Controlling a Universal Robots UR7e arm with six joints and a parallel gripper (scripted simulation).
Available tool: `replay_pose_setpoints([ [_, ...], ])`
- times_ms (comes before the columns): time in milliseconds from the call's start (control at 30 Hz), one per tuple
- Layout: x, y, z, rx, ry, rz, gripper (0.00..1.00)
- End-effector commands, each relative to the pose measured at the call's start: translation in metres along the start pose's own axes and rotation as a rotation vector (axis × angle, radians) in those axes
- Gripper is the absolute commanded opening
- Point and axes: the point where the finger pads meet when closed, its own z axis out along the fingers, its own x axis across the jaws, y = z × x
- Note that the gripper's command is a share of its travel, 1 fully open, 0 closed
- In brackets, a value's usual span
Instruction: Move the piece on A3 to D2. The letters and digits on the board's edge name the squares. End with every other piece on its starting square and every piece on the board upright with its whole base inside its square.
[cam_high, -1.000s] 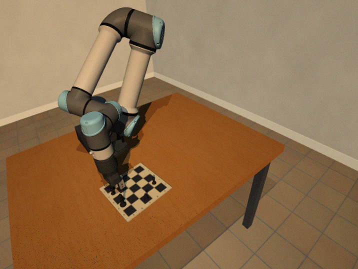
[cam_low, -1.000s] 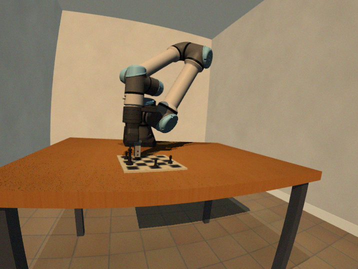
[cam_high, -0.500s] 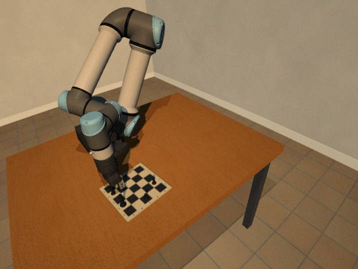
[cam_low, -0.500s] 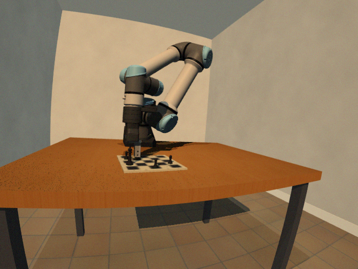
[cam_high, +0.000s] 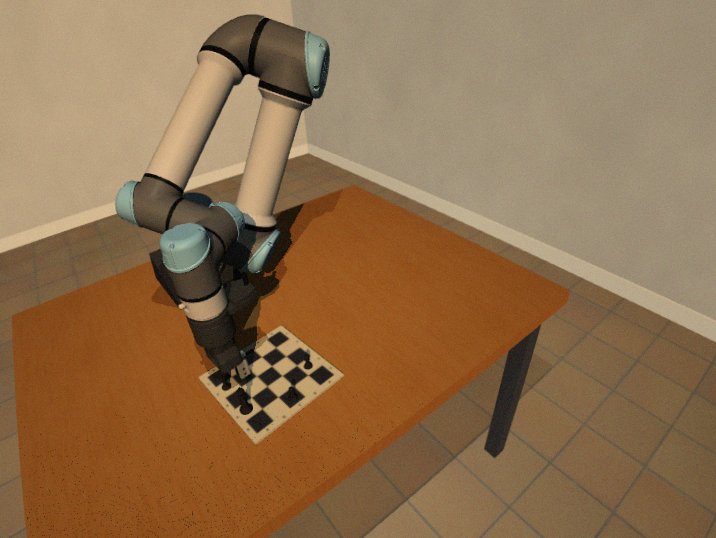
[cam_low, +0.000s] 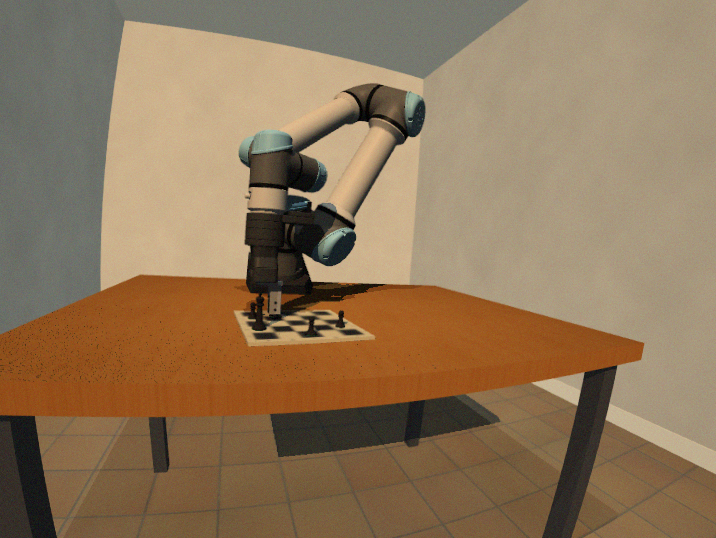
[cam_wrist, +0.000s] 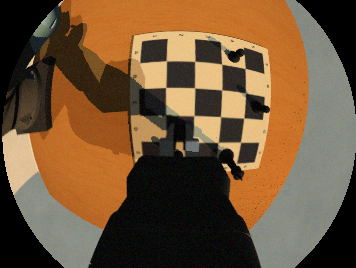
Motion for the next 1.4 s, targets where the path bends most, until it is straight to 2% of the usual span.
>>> replay_pose_setpoints([
  [0, 0.0003, 0.0002, -0.0002, -0.001, 0.001, 0.0, 0.0],
  [1367, 0.0003, 0.0002, 0.0036, -0.001, 0.001, 0.0, 0.0],
])
